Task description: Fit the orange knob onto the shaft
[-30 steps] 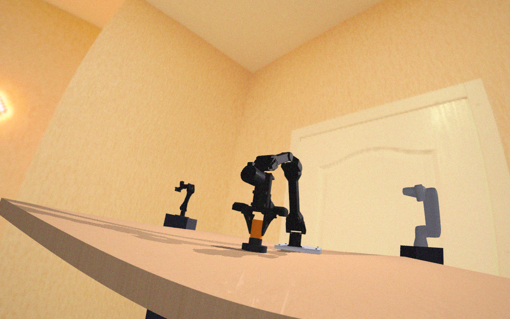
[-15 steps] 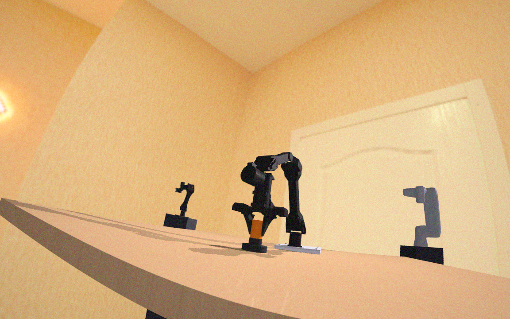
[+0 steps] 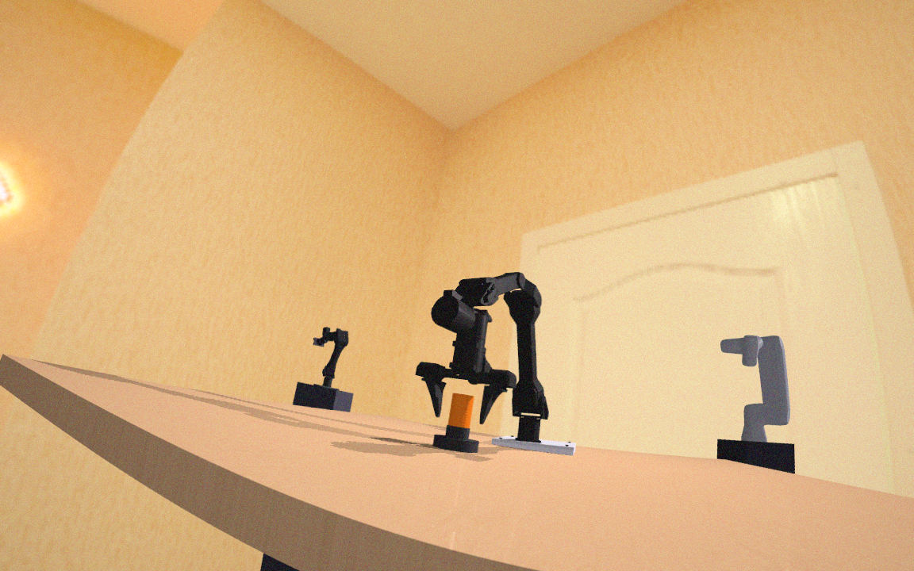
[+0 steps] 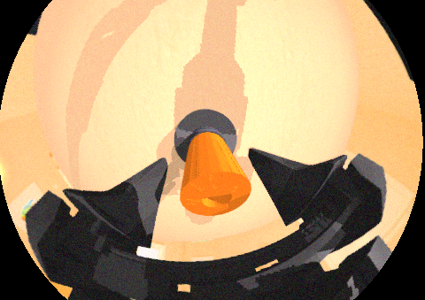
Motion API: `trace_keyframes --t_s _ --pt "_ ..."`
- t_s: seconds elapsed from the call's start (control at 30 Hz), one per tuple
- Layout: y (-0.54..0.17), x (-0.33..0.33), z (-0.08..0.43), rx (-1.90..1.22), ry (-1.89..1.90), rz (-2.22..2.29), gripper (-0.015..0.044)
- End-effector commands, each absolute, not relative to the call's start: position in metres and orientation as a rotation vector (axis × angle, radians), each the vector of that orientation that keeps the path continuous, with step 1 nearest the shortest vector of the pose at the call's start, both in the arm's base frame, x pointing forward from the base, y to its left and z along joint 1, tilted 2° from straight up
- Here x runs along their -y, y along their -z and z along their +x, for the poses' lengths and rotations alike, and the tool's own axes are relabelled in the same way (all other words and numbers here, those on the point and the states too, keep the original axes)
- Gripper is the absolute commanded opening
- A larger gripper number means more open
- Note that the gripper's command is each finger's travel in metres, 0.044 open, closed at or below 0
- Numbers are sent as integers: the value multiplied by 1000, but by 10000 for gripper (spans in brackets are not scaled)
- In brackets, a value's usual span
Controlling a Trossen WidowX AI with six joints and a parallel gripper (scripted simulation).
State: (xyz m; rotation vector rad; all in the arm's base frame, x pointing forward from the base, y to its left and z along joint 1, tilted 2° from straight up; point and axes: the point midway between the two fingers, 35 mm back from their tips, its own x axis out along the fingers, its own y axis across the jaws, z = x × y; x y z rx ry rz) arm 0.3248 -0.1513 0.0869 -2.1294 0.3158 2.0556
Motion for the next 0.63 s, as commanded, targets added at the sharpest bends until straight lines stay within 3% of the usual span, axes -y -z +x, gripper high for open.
trace_keyframes --t_s 0.0,0.33,0.6 --pt "-88 151 325 -316 -2055 -2130 440" --pt "-180 148 321 -315 -2055 -2129 440" --pt "-183 149 324 -316 -2055 -2130 440"
